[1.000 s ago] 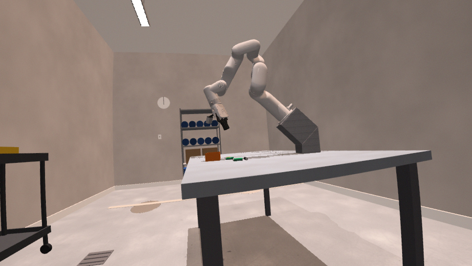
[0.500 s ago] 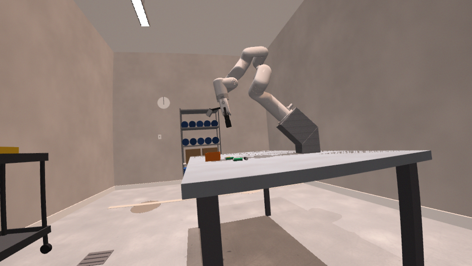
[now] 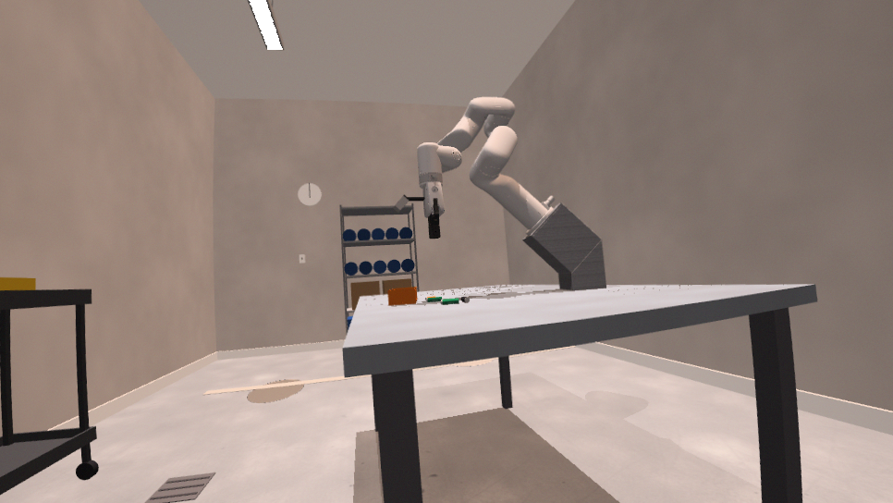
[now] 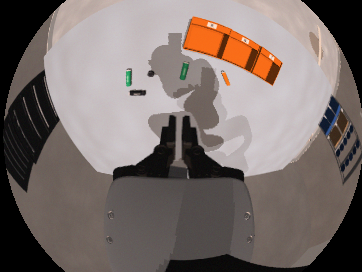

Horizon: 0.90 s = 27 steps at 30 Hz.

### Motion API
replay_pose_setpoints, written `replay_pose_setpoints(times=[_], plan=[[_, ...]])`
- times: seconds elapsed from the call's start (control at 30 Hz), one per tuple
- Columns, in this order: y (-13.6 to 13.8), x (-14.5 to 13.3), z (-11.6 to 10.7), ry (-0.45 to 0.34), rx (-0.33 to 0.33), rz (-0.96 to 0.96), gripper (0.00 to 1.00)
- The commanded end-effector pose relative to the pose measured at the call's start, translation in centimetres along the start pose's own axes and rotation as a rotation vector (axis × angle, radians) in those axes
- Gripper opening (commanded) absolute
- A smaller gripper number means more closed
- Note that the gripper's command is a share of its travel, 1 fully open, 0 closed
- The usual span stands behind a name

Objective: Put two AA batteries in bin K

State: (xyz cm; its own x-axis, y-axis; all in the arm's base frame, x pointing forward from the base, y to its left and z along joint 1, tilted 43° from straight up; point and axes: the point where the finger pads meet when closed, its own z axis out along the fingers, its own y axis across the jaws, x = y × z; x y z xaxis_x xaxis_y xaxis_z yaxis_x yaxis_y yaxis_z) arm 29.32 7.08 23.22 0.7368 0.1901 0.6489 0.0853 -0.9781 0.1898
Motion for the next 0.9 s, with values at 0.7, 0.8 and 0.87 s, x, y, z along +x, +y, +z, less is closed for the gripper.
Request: replay_pose_setpoints(times=[0.7, 0.8, 0.87], plan=[[13.6, 4.7, 7.9, 0.003, 0.0, 0.207, 0.07], [14.5, 5.1, 8.4, 0.003, 0.0, 0.207, 0.07], [15.9, 5.5, 9.2, 0.003, 0.0, 0.207, 0.07]])
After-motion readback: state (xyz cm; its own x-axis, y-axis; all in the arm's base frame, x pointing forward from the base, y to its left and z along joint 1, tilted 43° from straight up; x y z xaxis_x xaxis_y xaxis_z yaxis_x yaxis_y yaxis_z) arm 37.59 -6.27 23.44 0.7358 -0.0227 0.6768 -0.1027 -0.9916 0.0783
